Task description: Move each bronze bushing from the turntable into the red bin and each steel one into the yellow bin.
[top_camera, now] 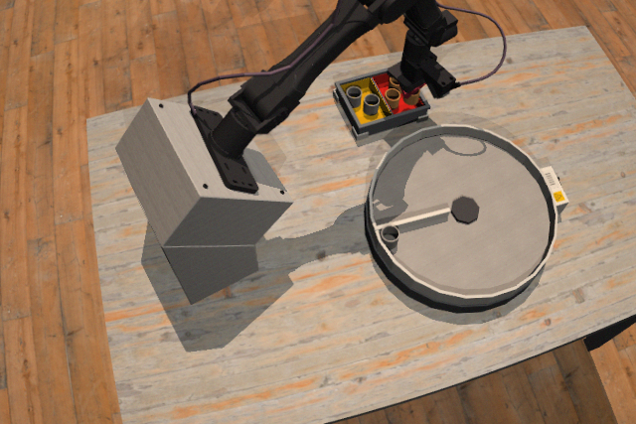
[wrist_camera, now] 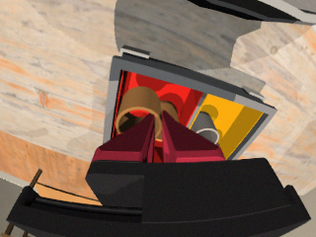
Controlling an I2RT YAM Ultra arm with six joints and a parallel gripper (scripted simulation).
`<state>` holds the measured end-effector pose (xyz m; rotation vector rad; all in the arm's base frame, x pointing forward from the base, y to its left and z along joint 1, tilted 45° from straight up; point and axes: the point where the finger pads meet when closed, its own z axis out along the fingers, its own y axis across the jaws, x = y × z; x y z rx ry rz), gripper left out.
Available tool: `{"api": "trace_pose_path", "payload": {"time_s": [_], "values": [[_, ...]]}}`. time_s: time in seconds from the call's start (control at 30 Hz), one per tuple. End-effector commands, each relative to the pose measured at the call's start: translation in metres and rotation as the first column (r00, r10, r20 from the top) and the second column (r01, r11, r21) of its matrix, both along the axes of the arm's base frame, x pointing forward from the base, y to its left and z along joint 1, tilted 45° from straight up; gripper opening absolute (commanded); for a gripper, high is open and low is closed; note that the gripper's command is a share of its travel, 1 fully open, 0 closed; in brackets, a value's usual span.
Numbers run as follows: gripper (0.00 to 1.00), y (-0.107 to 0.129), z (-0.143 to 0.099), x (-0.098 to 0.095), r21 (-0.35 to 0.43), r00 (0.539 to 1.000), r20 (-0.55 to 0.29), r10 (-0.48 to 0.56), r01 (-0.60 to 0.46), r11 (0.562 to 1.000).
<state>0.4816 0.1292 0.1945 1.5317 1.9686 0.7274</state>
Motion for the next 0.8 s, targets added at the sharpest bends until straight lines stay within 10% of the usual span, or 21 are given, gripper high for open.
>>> {"api": "trace_pose_path", "payload": {"time_s": [0.0, 0.77], "values": [[0.00, -0.001, 0.011, 0.010, 0.000, 0.999, 0.040, -0.010, 0.010, 1.000], [0.00, 0.002, -0.002, 0.027, 0.010, 0.999, 0.043, 0.000, 0.000, 1.000]]}}
